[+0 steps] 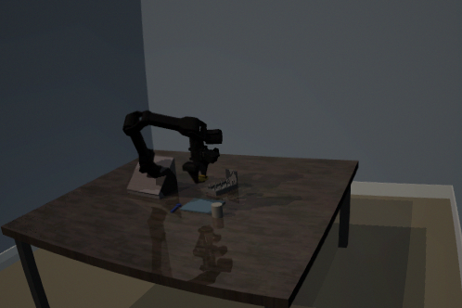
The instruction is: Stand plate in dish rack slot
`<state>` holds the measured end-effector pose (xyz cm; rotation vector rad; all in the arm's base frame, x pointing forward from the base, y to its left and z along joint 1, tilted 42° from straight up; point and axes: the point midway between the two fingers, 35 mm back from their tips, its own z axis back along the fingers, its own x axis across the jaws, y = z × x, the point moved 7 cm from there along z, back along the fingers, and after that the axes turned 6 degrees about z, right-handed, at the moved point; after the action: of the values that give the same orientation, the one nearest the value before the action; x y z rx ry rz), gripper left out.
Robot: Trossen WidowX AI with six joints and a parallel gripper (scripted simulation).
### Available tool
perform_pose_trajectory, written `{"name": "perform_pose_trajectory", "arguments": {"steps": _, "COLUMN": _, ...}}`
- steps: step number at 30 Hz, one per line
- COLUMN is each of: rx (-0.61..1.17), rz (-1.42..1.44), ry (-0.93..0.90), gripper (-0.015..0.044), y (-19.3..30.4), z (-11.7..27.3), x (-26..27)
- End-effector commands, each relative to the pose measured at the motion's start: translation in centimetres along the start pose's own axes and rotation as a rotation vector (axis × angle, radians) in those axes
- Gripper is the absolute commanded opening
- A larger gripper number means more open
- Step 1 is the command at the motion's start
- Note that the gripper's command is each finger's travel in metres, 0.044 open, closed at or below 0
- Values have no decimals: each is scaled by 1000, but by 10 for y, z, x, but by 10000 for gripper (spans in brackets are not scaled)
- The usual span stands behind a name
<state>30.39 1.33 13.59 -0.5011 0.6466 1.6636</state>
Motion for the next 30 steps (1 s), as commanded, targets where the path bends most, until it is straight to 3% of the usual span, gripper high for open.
{"name": "perform_pose_trajectory", "arguments": {"steps": 1, "rx": -2, "rz": -7, "ry": -2, "gripper": 0, "y": -2, "z": 22, "x": 1}}
{"name": "perform_pose_trajectory", "arguments": {"steps": 16, "rx": 1, "rz": -14, "ry": 8, "gripper": 0, "y": -1, "z": 68, "x": 3}}
{"name": "perform_pose_trajectory", "arguments": {"steps": 30, "rx": 1, "rz": -438, "ry": 3, "gripper": 0, "y": 15, "z": 68, "x": 106}}
